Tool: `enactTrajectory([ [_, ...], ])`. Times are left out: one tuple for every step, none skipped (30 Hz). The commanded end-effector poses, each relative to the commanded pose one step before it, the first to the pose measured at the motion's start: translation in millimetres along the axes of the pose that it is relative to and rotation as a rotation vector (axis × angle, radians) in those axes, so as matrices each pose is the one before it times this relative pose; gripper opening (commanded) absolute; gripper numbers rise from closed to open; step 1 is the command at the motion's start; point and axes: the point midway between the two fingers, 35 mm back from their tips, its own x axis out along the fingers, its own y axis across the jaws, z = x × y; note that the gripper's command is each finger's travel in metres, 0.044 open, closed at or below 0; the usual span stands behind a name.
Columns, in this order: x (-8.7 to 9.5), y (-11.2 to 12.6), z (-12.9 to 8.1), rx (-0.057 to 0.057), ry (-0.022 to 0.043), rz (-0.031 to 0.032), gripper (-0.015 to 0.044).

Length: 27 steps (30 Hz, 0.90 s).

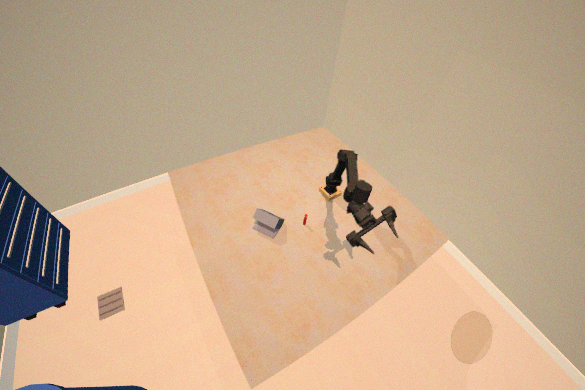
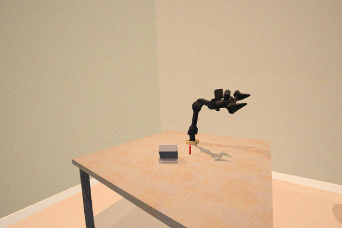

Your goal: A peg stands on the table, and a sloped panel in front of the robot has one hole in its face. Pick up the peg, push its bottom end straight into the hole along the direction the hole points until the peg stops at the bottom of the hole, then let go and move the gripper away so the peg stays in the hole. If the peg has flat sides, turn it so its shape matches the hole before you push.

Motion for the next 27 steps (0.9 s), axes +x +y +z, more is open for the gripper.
enactTrajectory([
  [-5.07, -13.48, -2.71, -0.0705, 0.01987, -0.05127, 0.044],
  [-1.14, -3.72, -1.27, -0.0201, 0.00698, -0.01322, 0.044],
  [-1.13, -3.69, -1.37, -0.0201, 0.0073, -0.01305, 0.044],
  [-1.12, -3.67, -1.46, -0.0201, 0.00762, -0.01287, 0.044],
  [-1.12, -3.64, -1.56, -0.0201, 0.00793, -0.01269, 0.044],
  [-1.11, -3.61, -1.66, -0.0201, 0.00823, -0.01249, 0.044],
  [-1.1, -3.57, -1.75, -0.0201, 0.00854, -0.01229, 0.044],
  [-1.05, -3.56, -1.7, -0.0205, 0.00876, -0.01151, 0.044],
  [-1.05, -3.52, -1.8, -0.0205, 0.00904, -0.01129, 0.044],
  [-1.04, -3.48, -1.89, -0.0205, 0.00931, -0.01106, 0.044],
  [-1.03, -3.44, -1.98, -0.0205, 0.00958, -0.01082, 0.044],
  [-1.03, -3.39, -2.07, -0.0205, 0.00984, -0.01058, 0.044],
  [-1.02, -3.34, -2.16, -0.0205, 0.0101, -0.01033, 0.044],
  [-1.01, -3.29, -2.25, -0.0204, 0.01035, -0.01007, 0.044],
  [-1.0, -3.24, -2.34, -0.0204, 0.0106, -0.00981, 0.044],
  [-0.99, -3.18, -2.42, -0.0204, 0.01083, -0.00954, 0.044],
  [-0.99, -3.12, -2.51, -0.0204, 0.01107, -0.00926, 0.044],
  [-0.99, -3.06, -2.58, -0.0204, 0.01124, -0.00893, 0.044],
  [-0.98, -3.0, -2.66, -0.0204, 0.01146, -0.00864, 0.044],
  [-0.97, -2.93, -2.74, -0.0204, 0.01167, -0.00835, 0.044],
  [-0.96, -2.86, -2.82, -0.0204, 0.01187, -0.00805, 0.044],
  [-0.95, -2.79, -2.89, -0.0204, 0.01206, -0.00774, 0.044],
  [-0.94, -2.72, -2.97, -0.0203, 0.01225, -0.00743, 0.044],
  [-0.94, -2.64, -3.04, -0.0203, 0.01243, -0.00712, 0.044],
  [-0.93, -2.57, -3.12, -0.0203, 0.0126, -0.00679, 0.044],
  [-0.92, -2.49, -3.19, -0.0203, 0.01277, -0.00647, 0.044],
  [-0.91, -2.41, -3.25, -0.0203, 0.01292, -0.00614, 0.044],
])
